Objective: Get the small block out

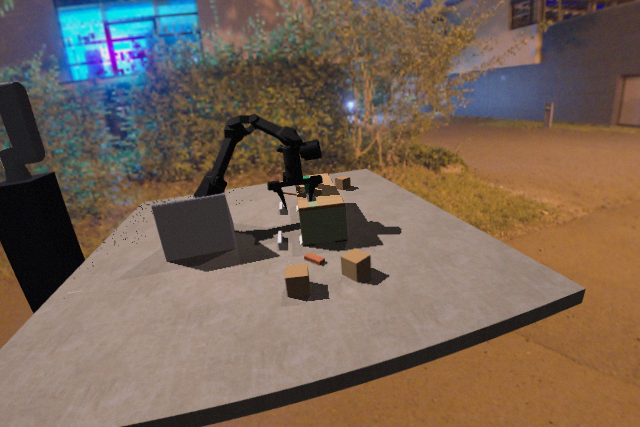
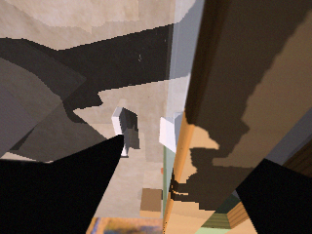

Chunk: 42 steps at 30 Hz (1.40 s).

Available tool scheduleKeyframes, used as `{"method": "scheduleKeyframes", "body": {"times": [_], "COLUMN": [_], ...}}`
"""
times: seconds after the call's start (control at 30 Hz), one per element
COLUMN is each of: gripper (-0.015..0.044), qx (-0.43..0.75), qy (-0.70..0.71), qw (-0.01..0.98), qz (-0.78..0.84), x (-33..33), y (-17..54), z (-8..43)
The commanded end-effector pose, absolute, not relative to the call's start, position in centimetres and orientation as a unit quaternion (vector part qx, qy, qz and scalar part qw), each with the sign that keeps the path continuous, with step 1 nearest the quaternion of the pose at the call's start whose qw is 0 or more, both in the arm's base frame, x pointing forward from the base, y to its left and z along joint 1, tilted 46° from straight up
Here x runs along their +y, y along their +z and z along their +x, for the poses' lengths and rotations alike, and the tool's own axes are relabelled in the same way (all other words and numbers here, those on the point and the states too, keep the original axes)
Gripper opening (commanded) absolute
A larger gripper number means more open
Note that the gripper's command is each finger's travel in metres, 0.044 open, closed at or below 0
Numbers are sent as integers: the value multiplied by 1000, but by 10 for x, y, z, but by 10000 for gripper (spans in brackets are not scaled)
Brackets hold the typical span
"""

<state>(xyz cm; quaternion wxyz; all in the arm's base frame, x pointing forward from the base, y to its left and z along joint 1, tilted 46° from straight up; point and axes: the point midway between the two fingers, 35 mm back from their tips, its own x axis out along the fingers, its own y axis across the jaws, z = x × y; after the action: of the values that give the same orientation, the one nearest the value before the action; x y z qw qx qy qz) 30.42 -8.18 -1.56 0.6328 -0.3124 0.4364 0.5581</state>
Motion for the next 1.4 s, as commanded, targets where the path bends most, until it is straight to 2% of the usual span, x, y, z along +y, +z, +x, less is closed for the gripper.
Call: {"method": "scheduleKeyframes", "body": {"times": [0.0,0.57,0.83,1.03,1.07,1.17,1.2,1.37], "gripper": [400,400,400,400,374,295,285,285], "qx": [439,439,440,439,444,499,520,602], "qy": [561,561,558,551,547,483,455,302], "qw": [629,629,632,637,641,685,700,738], "qz": [-312,-313,-310,-311,-306,-219,-180,27], "x": [-90,-115,-156,-156,-156,-161,-162,-170], "y": [-27,-52,-6,-8,-8,-11,-12,-17], "z": [300,292,290,292,292,289,288,281]}}
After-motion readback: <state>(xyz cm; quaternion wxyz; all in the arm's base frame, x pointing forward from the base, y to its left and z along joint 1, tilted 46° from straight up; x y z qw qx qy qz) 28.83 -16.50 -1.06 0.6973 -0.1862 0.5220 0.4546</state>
